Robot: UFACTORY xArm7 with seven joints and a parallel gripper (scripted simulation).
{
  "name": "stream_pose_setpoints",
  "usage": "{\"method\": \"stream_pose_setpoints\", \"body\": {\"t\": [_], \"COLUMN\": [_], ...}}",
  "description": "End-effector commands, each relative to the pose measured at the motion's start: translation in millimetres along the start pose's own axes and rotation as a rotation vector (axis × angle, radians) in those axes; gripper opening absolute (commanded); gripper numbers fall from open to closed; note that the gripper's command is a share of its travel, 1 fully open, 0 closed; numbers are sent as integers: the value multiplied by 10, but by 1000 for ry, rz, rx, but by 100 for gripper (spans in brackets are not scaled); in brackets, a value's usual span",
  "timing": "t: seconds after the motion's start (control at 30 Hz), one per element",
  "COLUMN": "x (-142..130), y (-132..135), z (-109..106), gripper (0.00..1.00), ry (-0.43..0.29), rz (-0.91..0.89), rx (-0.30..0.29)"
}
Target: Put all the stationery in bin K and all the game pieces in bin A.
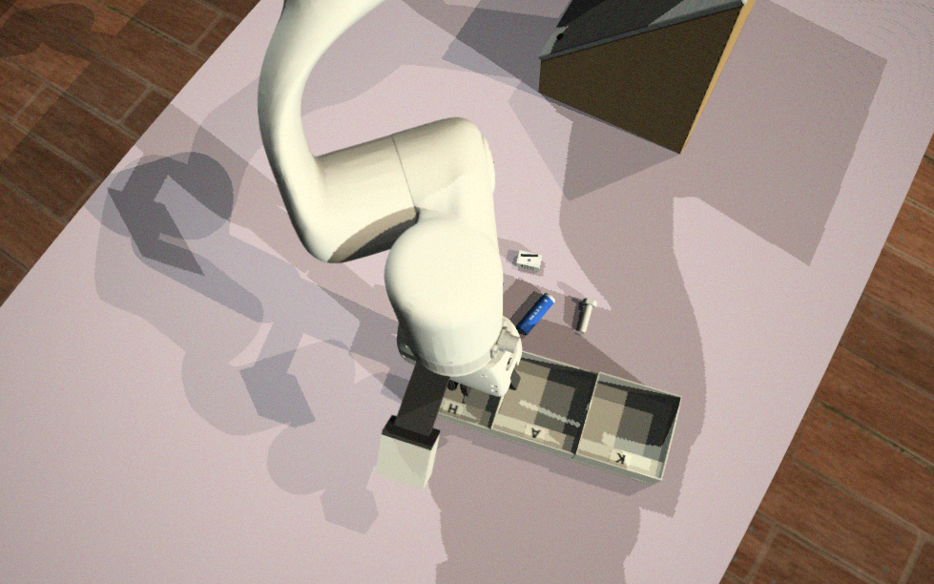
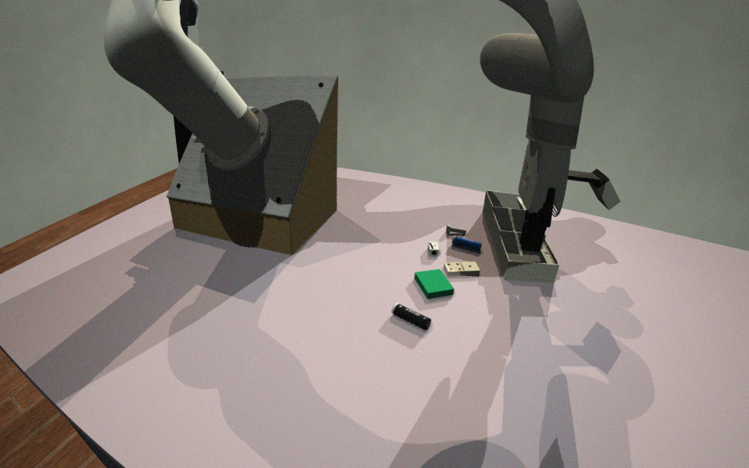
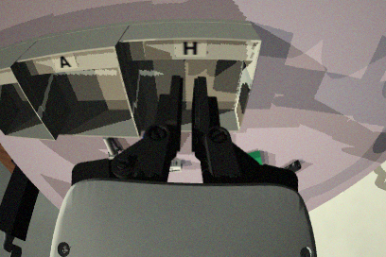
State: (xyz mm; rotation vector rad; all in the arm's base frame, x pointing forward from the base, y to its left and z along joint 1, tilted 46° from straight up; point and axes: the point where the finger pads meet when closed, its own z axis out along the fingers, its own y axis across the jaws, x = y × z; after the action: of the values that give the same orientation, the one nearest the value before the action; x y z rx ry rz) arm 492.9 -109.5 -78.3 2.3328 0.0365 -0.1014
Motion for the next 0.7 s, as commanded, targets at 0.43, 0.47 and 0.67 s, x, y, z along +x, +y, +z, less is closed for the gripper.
{"method": "stream_pose_setpoints", "body": {"t": [0.43,0.47,0.67], "x": [21,21,21], "y": [-11,-11,-11], "z": [160,160,161], "gripper": [7,7,7], "ry": [5,5,5], "rz": [0,0,0], "rx": [2,2,2]}}
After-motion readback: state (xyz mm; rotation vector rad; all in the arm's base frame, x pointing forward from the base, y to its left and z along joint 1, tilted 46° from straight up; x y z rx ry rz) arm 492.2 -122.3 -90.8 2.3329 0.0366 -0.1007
